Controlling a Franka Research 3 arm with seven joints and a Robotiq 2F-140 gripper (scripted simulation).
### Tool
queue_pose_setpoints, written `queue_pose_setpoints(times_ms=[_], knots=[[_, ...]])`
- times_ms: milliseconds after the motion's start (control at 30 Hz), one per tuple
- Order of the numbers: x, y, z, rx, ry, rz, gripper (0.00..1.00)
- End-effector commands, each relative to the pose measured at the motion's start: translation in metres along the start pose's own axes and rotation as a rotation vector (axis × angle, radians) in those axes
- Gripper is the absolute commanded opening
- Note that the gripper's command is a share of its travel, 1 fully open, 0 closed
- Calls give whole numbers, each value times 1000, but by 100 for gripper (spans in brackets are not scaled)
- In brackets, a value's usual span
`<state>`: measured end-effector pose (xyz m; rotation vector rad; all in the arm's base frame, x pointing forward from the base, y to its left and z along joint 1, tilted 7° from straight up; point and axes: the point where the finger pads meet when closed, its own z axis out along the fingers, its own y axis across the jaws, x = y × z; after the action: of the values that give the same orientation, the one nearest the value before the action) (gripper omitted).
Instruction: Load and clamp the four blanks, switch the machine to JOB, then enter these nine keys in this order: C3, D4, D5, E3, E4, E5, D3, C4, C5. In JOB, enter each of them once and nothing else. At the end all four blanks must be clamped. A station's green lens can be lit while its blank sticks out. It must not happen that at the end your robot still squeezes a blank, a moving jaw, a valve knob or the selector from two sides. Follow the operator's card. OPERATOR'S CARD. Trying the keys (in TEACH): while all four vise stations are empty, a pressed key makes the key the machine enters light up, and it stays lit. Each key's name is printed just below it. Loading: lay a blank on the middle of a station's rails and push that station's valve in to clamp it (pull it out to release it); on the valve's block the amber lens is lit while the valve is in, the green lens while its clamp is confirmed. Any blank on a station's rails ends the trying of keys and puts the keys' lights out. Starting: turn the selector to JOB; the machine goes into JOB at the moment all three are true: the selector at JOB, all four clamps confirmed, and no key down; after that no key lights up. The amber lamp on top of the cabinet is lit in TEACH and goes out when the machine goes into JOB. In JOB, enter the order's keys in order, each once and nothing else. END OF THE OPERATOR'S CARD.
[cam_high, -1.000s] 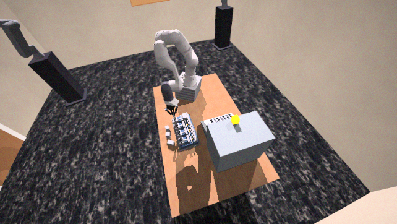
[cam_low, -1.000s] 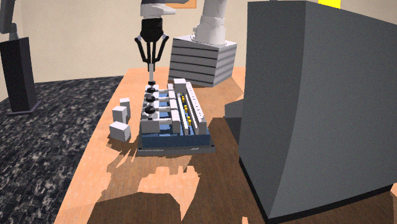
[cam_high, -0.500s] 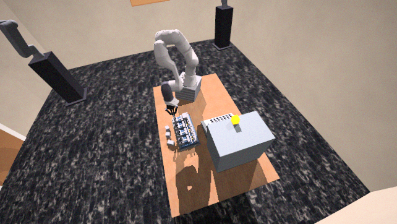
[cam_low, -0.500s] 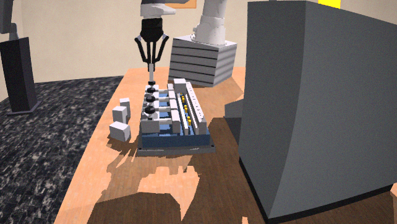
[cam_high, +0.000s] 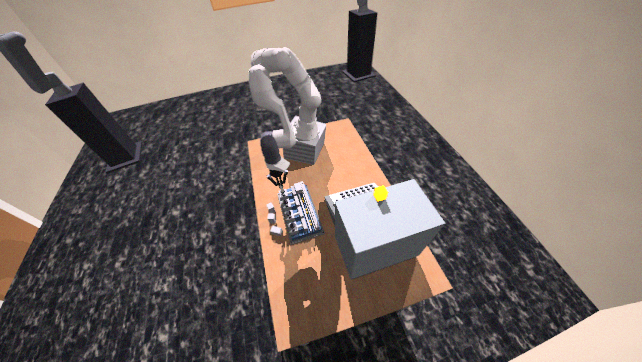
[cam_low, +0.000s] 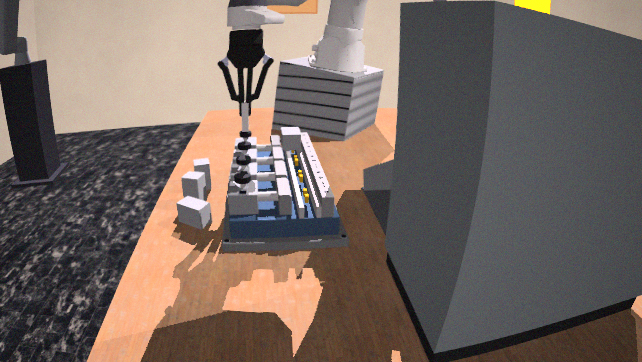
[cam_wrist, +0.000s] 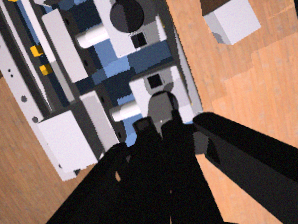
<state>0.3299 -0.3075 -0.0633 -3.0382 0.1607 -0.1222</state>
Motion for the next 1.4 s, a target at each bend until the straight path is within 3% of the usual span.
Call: queue_pose_setpoints(times_ms=[0, 1367], knots=[[0, 0, 0, 0, 1, 4, 0], [0, 0, 4, 0, 1, 4, 0]])
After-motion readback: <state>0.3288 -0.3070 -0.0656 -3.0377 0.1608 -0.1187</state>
